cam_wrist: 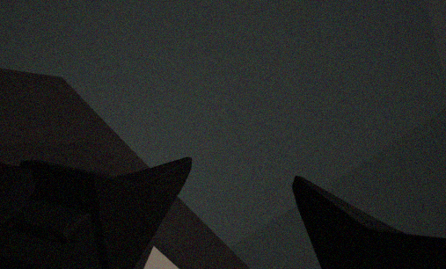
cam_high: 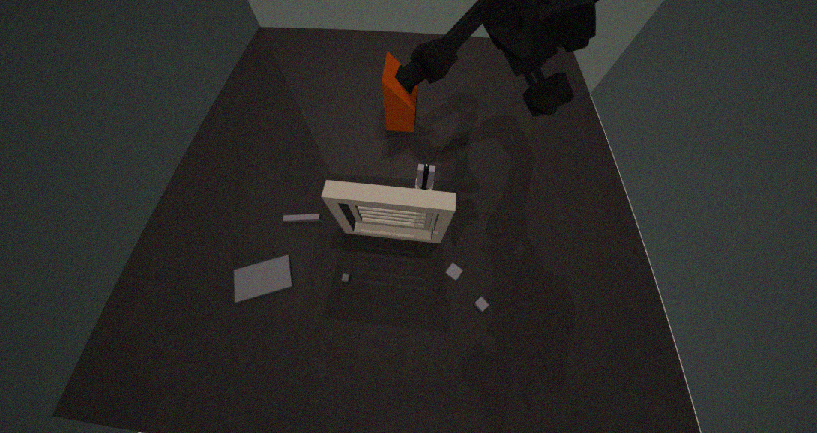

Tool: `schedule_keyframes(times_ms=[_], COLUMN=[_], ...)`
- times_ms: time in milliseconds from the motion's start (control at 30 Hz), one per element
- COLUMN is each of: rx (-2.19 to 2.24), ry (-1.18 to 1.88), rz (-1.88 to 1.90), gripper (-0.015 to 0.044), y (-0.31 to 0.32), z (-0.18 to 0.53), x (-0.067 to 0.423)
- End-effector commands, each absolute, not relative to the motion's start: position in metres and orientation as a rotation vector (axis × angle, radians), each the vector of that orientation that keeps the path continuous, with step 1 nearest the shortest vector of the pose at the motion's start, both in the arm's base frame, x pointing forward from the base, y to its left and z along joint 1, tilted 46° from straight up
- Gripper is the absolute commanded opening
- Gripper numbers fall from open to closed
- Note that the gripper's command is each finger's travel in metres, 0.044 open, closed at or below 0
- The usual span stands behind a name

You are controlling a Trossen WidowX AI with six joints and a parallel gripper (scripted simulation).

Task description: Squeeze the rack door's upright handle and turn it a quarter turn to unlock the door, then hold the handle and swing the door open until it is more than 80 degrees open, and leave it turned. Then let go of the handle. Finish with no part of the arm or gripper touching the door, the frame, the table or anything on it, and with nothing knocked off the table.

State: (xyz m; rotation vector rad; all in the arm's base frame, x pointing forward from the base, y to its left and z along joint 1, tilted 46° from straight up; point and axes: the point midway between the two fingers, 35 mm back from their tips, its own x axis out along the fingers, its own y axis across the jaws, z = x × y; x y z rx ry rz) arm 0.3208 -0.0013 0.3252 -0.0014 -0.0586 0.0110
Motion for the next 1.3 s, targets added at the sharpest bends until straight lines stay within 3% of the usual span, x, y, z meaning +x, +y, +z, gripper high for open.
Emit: schedule_keyframes(times_ms=[0,133,667,1267], rx=[-0.002,-0.007,-0.045,0.029], ry=[-0.056,-0.001,0.453,0.929], rz=[0.012,0.023,0.158,0.371], gripper=[0.0374,0.0280,0.0280,0.0280], y=[-0.001,-0.001,0.002,0.009], z=[0.325,0.316,0.242,0.173], x=[0.321,0.328,0.365,0.365])
